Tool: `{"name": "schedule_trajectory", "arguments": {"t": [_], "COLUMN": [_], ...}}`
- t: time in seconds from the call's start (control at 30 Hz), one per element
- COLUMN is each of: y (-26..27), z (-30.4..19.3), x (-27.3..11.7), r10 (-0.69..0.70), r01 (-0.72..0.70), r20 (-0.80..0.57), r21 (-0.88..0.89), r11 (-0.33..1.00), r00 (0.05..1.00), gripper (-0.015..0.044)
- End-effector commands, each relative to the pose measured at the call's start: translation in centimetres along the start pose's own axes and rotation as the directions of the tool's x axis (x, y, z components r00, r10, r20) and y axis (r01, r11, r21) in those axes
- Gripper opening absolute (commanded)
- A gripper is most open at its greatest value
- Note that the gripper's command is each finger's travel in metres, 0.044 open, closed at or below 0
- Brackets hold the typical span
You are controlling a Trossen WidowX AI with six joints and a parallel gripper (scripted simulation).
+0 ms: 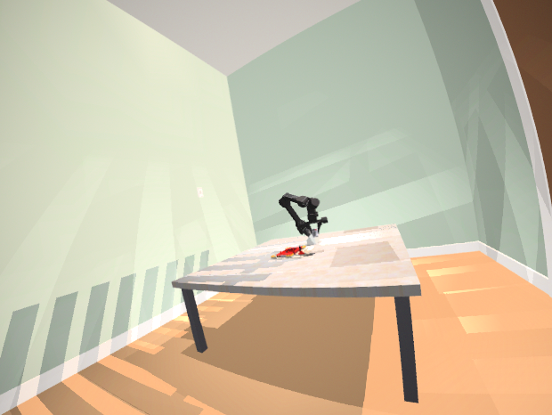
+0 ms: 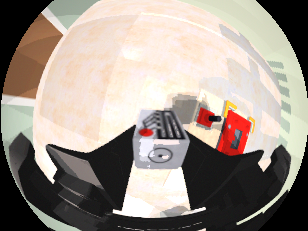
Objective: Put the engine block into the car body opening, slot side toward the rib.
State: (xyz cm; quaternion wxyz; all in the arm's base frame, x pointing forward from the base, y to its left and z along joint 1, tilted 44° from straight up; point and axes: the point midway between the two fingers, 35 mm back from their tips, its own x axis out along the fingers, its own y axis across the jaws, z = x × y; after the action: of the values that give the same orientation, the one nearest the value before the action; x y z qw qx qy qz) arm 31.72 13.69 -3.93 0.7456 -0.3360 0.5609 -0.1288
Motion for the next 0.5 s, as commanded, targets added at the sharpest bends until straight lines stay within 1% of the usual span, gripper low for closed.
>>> {"name": "schedule_trajectory", "arguments": {"t": [0.0, 0.1, 0.17, 0.3, 0.47], "y": [-0.3, -0.5, -0.6, -0.6, 0.1], "z": [-0.6, -1.0, -1.3, -1.3, -1.7], "x": [-0.3, -0.4, -0.5, -0.4, 1.2], "r10": [-0.004, -0.009, -0.013, -0.014, -0.014], "r01": [0.005, 0.01, 0.013, 0.013, 0.014], "r20": [0.18, 0.268, 0.304, 0.308, 0.308], "r21": [-0.003, 0.0, 0.003, 0.003, 0.004], "r11": [1.0, 1.0, 1.0, 1.0, 1.0], "r00": [0.984, 0.963, 0.953, 0.951, 0.951], "gripper": [0.0, 0.0, 0.0, 0.0, 0.0]}}
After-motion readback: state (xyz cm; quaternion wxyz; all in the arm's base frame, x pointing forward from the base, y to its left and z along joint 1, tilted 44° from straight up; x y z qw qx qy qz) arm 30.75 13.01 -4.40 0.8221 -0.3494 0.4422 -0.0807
